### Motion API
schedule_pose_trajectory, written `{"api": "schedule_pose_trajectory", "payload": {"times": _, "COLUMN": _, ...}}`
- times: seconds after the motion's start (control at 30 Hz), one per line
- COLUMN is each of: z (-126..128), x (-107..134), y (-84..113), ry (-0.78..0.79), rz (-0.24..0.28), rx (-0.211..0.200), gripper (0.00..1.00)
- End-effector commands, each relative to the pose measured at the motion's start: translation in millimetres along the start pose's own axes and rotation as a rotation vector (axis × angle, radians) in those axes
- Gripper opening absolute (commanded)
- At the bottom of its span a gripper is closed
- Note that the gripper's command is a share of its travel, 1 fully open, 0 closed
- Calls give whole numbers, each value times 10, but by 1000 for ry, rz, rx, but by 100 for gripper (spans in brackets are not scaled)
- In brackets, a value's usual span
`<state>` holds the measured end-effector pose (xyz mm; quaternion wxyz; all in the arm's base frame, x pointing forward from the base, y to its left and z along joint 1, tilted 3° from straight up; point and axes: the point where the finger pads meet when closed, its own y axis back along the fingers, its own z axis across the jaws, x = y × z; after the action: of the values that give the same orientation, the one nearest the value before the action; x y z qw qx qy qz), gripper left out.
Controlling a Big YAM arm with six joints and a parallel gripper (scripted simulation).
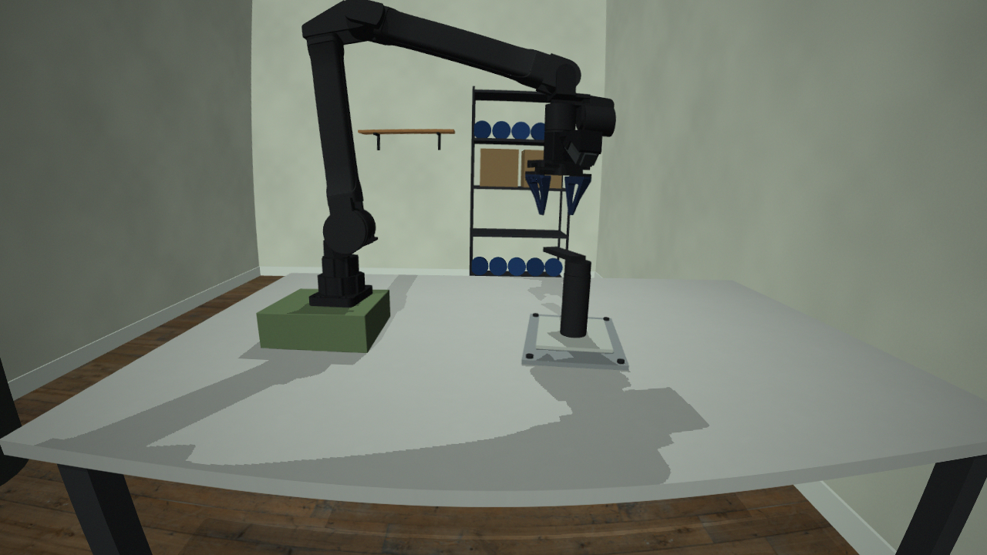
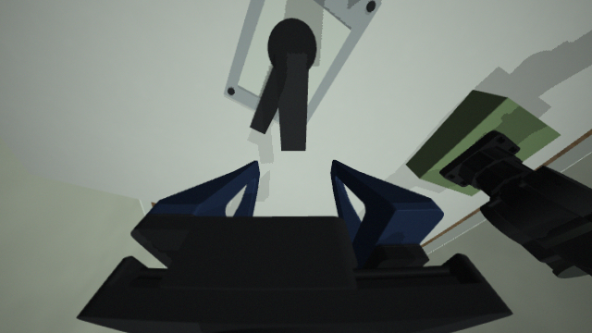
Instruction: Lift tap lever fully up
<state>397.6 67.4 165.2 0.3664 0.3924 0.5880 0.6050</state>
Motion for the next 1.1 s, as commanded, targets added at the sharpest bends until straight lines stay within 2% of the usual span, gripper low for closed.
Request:
{"api": "schedule_pose_trajectory", "payload": {"times": 0.0, "z": 31, "x": 7, "y": -42, "ry": 14, "rz": 4, "rx": 9, "gripper": 65}}
{"api": "schedule_pose_trajectory", "payload": {"times": 1.07, "z": 28, "x": 8, "y": -72, "ry": 14, "rz": 4, "rx": 9, "gripper": 65}}
